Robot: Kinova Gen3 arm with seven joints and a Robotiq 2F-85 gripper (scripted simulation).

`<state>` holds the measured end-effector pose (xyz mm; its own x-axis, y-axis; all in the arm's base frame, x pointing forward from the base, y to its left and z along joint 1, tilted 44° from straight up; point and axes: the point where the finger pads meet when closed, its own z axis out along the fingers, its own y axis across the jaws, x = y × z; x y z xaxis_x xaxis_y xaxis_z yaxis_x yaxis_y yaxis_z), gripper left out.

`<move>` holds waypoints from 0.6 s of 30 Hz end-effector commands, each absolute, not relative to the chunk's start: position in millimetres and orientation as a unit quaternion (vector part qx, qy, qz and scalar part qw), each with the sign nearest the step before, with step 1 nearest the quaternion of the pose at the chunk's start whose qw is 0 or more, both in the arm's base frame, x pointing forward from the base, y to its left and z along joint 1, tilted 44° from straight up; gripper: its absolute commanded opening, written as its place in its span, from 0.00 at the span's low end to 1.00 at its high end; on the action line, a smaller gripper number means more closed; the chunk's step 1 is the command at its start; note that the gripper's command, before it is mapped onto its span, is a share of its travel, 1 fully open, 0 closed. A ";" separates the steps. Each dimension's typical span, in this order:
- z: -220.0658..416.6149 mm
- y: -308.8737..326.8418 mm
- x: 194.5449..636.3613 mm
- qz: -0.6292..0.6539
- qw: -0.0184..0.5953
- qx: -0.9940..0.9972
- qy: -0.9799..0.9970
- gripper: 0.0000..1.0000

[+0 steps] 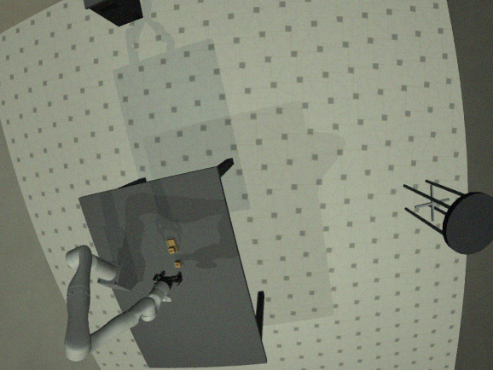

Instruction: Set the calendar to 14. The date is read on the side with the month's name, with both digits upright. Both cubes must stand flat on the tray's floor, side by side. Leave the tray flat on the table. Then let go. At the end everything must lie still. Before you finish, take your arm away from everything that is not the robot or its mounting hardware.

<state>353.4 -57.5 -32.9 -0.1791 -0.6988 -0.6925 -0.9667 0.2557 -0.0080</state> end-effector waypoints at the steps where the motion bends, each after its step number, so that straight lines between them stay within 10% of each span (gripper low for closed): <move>1: -32.7 -58.3 353.6 0.224 0.298 -0.567 0.735 1.00; 18: -32.8 -57.4 353.0 0.231 0.294 -0.554 0.744 1.00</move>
<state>353.0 -57.1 -32.8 -0.2048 -0.6901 -0.6941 -0.9617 0.2739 0.0114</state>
